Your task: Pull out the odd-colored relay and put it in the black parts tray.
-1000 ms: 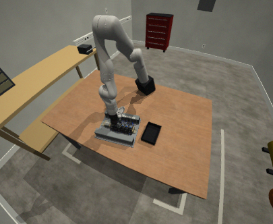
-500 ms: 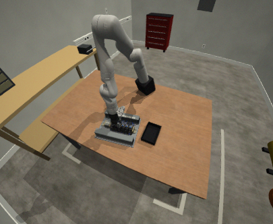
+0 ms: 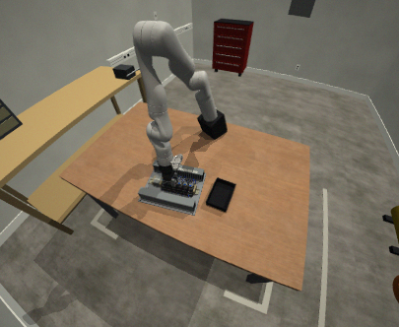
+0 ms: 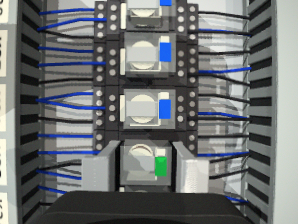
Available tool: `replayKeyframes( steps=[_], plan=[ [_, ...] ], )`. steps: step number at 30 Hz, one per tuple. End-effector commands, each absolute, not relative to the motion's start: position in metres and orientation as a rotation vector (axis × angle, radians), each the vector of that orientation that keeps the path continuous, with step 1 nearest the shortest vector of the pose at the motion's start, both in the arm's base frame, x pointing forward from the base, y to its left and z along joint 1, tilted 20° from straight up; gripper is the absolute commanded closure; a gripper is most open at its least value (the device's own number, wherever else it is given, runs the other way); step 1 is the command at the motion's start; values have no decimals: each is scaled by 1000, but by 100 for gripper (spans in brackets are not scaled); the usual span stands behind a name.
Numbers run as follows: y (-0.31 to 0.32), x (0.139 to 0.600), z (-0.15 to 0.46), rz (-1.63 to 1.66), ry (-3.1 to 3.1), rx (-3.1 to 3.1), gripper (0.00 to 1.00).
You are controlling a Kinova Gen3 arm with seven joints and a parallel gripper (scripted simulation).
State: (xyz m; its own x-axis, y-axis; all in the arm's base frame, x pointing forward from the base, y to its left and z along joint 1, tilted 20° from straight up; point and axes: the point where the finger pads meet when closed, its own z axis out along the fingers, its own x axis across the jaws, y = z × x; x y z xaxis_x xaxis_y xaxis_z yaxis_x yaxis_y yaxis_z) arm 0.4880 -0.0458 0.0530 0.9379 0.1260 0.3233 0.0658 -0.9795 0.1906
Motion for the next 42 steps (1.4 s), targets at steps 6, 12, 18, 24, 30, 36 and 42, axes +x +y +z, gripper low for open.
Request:
replayKeyframes(
  steps=[6,12,18,24,30,36,42],
  plan=[
    [-44,491,56,530,168,2912,100],
    [-44,490,56,541,169,2910,100],
    [-44,490,56,548,170,2909,100],
    [-44,491,55,528,168,2912,100],
    [-44,491,55,499,166,2916,100],
    [-44,491,55,486,165,2918,100],
    [-44,492,55,469,162,2920,100]
  ],
)
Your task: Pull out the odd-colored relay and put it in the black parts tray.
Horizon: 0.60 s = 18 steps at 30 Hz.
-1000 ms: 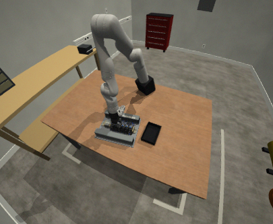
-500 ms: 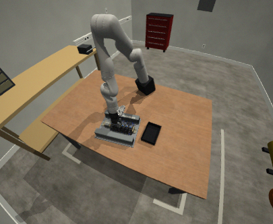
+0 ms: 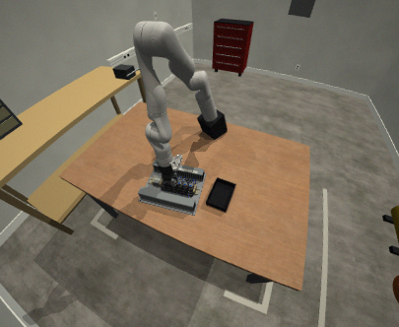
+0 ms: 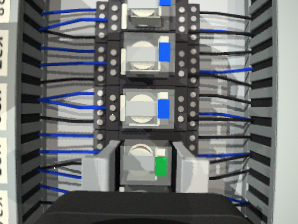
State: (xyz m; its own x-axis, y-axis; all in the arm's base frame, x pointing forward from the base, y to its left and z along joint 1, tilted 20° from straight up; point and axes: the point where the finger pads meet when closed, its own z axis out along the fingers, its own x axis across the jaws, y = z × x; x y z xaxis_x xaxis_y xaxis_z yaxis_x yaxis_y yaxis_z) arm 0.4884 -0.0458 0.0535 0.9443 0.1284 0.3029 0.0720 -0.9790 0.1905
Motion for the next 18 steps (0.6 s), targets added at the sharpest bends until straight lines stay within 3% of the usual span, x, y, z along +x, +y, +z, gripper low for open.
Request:
replayKeyframes(
  steps=[1,18],
  plan=[
    [-44,492,55,469,162,2920,100],
    [-44,492,56,429,156,2925,100]
  ],
)
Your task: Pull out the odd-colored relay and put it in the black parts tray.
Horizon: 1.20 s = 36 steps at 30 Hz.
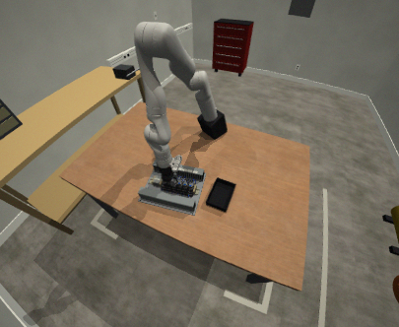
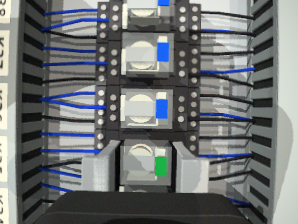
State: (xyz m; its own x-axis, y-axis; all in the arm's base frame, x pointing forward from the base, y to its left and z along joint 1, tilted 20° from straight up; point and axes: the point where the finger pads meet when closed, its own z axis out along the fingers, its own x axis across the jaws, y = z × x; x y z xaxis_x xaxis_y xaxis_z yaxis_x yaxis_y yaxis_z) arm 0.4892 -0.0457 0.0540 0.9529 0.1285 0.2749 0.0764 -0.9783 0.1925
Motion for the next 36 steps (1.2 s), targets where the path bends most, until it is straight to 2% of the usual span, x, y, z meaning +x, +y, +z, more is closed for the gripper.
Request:
replayKeyframes(
  steps=[1,36],
  plan=[
    [-44,492,56,429,156,2925,100],
    [-44,494,56,347,145,2934,100]
  ],
)
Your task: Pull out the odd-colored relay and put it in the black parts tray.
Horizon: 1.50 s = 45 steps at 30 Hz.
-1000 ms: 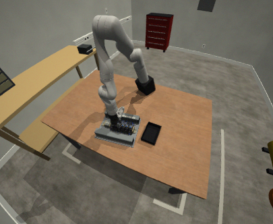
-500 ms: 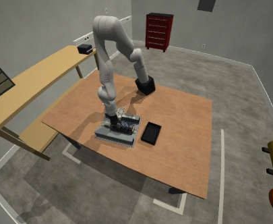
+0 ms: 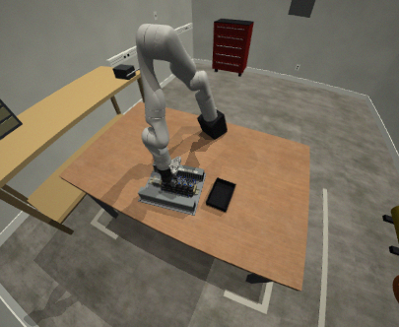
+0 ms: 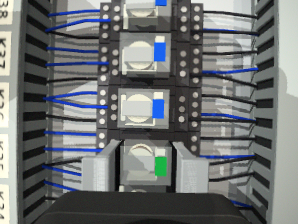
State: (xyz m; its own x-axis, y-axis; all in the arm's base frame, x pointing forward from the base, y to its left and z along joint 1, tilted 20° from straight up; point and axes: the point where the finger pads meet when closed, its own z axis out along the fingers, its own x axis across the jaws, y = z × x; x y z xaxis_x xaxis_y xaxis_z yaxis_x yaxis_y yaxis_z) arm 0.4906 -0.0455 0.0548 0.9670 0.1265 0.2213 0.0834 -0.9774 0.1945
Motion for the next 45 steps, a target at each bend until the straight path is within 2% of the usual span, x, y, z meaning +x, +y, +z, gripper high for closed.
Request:
replayKeyframes(
  steps=[1,45],
  plan=[
    [-44,494,57,343,145,2935,100],
    [-43,495,57,283,138,2939,100]
  ],
)
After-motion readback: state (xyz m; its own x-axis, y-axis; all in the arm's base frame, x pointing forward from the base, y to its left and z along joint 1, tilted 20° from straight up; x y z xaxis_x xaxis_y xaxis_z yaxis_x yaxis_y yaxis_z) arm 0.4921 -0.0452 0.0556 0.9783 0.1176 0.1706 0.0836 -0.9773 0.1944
